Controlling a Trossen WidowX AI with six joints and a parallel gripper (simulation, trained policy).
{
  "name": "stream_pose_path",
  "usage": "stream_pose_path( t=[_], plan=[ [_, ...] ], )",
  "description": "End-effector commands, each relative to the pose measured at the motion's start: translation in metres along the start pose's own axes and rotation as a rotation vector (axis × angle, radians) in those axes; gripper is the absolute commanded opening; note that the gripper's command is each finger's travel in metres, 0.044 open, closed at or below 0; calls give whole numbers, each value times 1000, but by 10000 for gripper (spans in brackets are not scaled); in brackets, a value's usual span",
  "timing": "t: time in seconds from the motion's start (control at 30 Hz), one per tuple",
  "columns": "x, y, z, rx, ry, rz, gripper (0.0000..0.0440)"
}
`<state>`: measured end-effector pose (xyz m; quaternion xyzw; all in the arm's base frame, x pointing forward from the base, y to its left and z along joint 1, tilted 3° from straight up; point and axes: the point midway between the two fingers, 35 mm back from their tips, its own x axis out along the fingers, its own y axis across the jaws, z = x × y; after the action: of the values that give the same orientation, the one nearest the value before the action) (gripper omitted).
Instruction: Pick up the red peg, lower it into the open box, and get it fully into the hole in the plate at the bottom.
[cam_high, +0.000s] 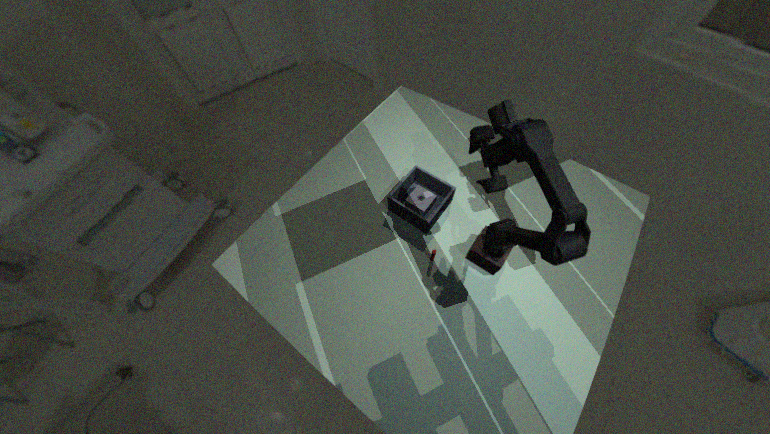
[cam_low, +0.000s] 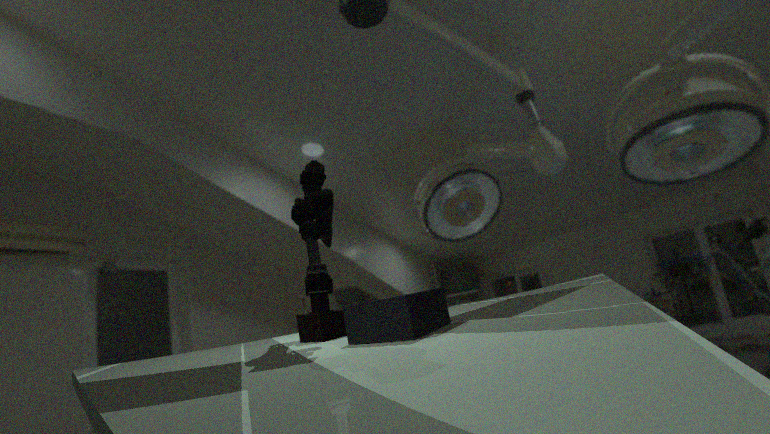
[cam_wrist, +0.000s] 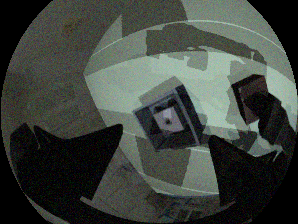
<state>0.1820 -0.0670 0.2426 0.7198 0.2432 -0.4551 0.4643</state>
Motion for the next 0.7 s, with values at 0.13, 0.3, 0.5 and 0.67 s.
stream_pose_path(
  t=[0.13,0.3,0.5,0.67],
  plan=[
    [19,-15,-22,-209,23,-126,440],
    [31,-29,-40,-361,43,-213,440],
    [44,-50,-61,-543,63,-317,440],
    [53,-71,-78,-691,76,-406,440]
  ],
)
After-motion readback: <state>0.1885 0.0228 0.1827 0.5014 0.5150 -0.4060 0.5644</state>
